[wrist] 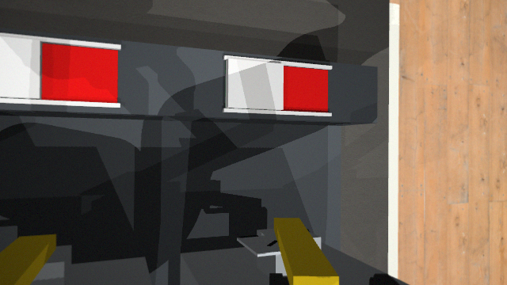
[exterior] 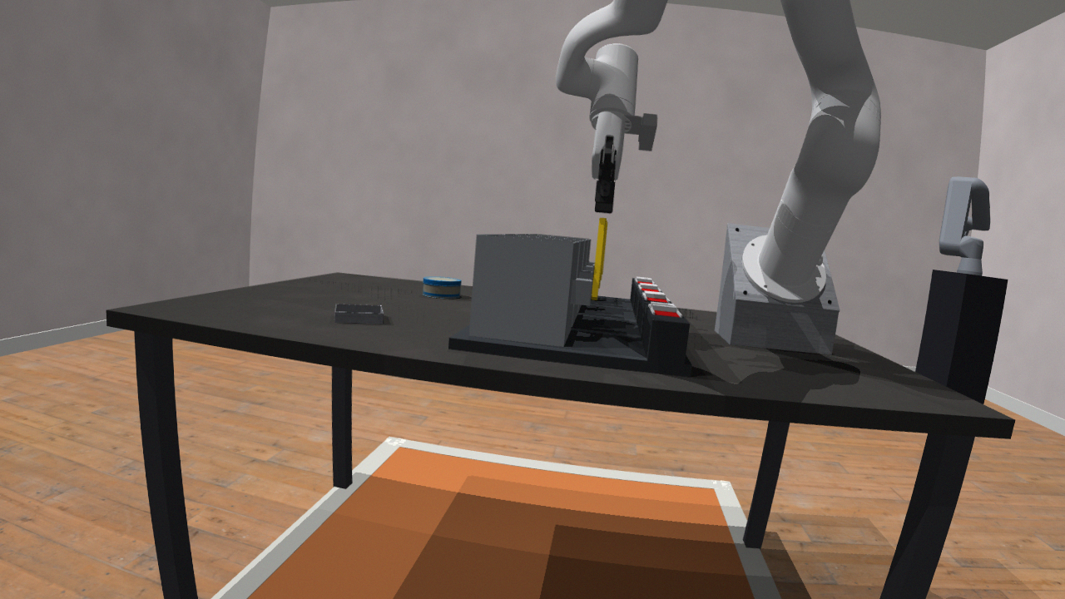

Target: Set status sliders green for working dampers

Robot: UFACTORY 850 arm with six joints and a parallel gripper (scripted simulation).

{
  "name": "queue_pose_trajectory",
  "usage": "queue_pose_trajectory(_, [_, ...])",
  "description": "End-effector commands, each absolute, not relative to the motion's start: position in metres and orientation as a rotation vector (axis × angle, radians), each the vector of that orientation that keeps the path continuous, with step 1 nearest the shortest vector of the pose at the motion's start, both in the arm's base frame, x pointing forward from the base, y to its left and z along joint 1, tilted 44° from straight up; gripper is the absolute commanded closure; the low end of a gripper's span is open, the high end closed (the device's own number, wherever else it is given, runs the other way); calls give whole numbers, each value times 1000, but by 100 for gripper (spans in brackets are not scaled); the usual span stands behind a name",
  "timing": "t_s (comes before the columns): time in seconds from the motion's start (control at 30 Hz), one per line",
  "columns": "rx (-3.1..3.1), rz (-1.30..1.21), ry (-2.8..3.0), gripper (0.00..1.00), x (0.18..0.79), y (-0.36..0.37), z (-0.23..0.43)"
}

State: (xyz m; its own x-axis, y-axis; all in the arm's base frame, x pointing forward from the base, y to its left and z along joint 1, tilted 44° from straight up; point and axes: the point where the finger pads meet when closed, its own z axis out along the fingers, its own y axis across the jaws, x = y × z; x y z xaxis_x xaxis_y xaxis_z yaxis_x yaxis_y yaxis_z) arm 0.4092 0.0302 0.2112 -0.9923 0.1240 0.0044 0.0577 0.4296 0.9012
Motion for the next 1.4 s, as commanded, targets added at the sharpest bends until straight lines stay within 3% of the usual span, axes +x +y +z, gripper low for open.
queue_pose_trajectory(0.0, [165,1636,2602,61,410,34,210])
queue_pose_trajectory(1.37, [165,1636,2602,61,418,94,180])
